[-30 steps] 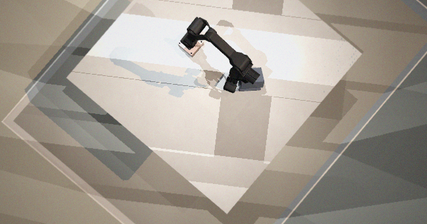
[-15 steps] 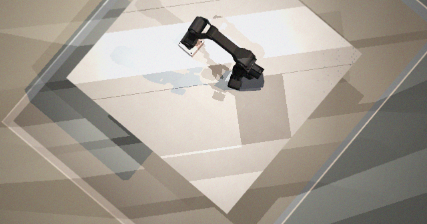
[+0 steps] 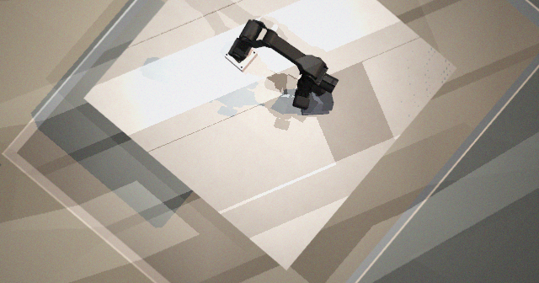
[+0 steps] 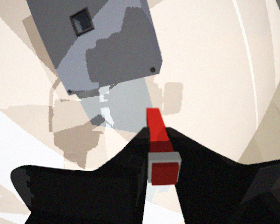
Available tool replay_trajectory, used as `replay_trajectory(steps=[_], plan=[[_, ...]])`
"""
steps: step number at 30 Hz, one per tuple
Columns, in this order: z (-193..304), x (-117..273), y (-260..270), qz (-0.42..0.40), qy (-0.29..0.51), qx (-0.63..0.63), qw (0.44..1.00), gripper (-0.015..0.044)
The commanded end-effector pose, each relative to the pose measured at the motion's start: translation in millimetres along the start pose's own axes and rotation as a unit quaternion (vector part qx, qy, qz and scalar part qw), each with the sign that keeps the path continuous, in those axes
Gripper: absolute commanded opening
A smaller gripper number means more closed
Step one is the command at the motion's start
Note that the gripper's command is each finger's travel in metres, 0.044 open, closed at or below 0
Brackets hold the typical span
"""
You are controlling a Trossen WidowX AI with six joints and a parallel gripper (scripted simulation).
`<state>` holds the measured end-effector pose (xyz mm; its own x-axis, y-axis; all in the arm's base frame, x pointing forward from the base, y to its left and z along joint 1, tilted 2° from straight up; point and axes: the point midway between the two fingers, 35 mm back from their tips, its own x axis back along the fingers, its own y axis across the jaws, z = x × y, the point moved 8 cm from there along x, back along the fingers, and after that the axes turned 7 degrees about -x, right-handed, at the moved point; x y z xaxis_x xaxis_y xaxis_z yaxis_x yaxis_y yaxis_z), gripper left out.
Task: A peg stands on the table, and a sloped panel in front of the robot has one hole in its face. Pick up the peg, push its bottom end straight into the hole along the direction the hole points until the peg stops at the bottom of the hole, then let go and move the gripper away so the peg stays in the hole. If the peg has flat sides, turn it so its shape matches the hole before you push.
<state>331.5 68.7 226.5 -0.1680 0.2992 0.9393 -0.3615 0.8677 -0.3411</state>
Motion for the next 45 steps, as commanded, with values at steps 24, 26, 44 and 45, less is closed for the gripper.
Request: replay_trajectory(steps=[24, 26, 44, 45], plan=[[-13, 24, 34, 0.034, -0.032, 0.043, 0.998, 0.0], [-14, 26, 37, 0.036, -0.034, 0.046, 0.998, 0.0], [-19, 41, 62, 0.056, -0.056, 0.075, 0.994, 0.0], [-19, 42, 63, 0.057, -0.058, 0.076, 0.994, 0.0]])
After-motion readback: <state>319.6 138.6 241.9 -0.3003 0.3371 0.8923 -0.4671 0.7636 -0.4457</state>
